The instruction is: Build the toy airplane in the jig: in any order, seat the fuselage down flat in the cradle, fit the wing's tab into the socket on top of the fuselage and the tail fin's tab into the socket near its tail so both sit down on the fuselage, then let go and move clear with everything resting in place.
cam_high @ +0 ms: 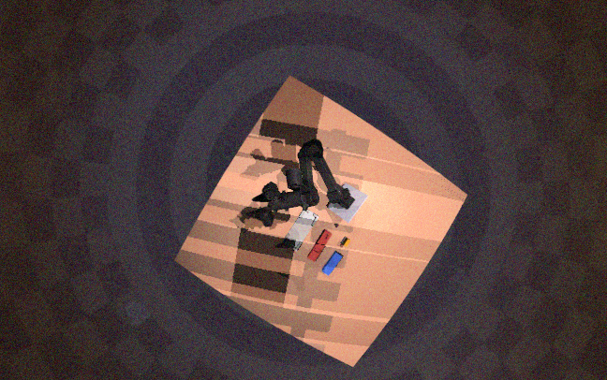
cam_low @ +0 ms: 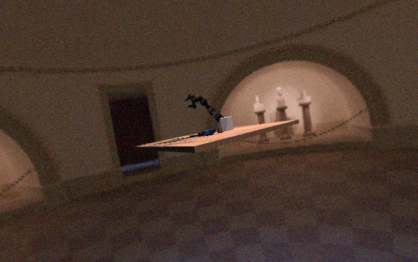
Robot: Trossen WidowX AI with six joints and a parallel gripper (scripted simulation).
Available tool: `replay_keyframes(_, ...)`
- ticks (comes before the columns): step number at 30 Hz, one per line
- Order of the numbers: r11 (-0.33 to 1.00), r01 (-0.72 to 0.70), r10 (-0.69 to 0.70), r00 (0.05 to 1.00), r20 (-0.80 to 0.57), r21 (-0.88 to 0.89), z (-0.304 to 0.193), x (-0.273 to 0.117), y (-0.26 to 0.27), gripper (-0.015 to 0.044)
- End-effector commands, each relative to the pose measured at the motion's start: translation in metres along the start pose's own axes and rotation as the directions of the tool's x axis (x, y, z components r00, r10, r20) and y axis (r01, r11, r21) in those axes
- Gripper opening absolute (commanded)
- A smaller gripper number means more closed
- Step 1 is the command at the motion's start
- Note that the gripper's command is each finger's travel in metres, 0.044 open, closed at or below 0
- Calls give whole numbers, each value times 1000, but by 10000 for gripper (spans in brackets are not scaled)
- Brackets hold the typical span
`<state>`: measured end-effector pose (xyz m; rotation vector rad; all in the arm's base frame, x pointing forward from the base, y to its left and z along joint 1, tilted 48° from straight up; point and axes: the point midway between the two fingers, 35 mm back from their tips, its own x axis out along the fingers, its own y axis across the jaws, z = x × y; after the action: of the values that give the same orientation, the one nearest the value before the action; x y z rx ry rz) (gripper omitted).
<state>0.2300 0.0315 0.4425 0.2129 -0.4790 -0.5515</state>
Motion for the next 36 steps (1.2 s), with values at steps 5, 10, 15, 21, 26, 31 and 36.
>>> replay_keyframes(5,997,-44,43,999,-15,-61,-17,4,19,440)
replay_keyframes(10,954,-194,164,976,-145,-227,-80,7,74,440)
replay_keyframes(15,897,-332,237,919,-314,-293,-147,1,106,440)
replay_keyframes(21,820,-439,225,837,-500,-366,-215,-14,118,440)
replay_keyframes(26,752,-519,159,742,-652,-407,-273,-33,113,440)
replay_keyframes(31,685,-583,34,625,-780,-437,-326,-57,93,440)
replay_keyframes(36,609,-634,-152,498,-854,-477,-369,-84,61,440)
